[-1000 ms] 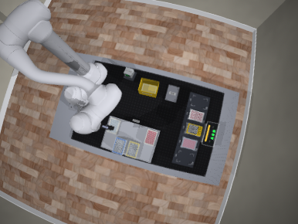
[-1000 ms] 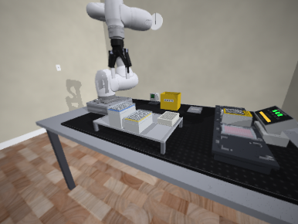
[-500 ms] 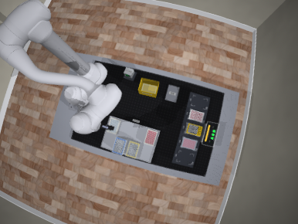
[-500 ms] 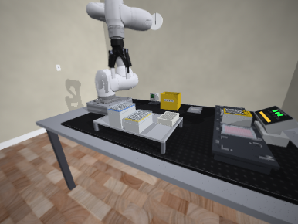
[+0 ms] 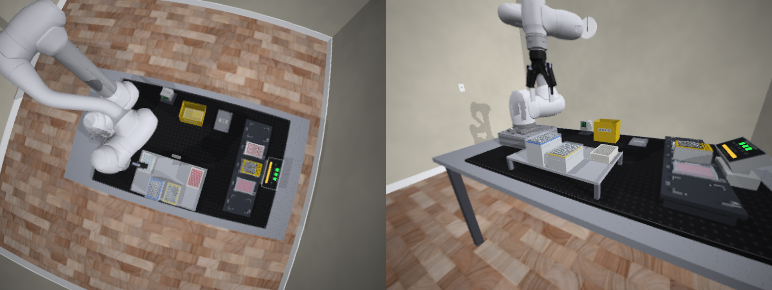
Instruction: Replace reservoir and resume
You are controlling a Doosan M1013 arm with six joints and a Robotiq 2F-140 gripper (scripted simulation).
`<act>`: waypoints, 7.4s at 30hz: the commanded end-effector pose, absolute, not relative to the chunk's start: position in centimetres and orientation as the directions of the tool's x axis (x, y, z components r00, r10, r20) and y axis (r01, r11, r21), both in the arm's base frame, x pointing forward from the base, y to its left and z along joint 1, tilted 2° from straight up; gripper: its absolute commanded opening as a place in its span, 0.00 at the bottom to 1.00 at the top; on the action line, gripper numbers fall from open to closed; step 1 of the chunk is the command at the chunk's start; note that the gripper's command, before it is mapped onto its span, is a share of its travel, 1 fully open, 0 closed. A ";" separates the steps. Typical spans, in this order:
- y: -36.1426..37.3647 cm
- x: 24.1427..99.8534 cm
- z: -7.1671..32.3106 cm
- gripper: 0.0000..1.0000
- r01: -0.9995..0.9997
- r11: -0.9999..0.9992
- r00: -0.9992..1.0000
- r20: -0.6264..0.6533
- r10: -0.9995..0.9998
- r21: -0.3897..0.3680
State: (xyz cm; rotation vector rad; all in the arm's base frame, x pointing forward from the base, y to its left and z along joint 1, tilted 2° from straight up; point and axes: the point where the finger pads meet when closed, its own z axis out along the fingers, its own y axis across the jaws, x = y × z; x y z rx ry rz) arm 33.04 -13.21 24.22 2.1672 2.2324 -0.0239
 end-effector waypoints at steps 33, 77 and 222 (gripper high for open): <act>-13.4 33.7 22.3 0.77 0.999 0.027 -0.027 -0.030 0.999 0.024; -13.6 33.9 16.0 0.77 0.999 0.027 -0.027 -0.030 0.999 0.024; -14.0 34.2 2.2 0.77 0.999 0.027 -0.027 -0.030 0.999 0.024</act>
